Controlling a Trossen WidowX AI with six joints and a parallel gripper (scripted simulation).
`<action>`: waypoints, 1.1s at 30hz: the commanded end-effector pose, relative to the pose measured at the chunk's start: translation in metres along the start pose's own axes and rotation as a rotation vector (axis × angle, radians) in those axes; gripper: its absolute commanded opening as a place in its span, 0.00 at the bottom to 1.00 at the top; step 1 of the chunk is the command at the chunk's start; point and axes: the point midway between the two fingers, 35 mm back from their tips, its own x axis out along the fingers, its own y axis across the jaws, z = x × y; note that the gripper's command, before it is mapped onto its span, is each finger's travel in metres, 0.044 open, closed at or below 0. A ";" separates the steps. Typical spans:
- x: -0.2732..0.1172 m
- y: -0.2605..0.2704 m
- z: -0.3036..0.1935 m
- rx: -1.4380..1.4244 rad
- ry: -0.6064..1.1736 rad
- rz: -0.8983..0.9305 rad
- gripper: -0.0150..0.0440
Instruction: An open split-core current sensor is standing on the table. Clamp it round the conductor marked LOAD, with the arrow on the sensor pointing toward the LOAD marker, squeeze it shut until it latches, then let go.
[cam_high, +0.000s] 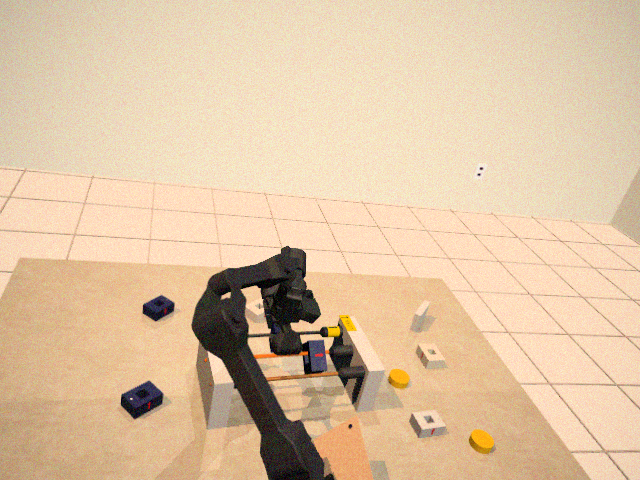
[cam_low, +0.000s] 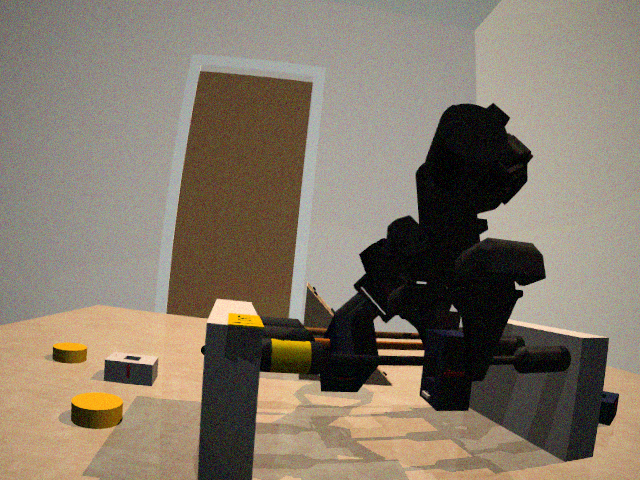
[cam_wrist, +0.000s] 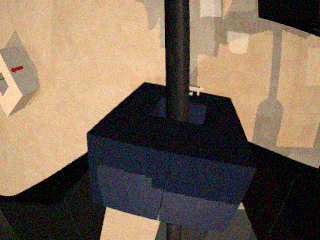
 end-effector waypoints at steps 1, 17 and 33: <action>0.000 0.000 0.000 0.000 0.000 0.000 0.48; 0.000 0.000 0.000 0.000 0.000 0.000 0.68; 0.000 0.000 0.000 0.000 0.000 0.000 0.68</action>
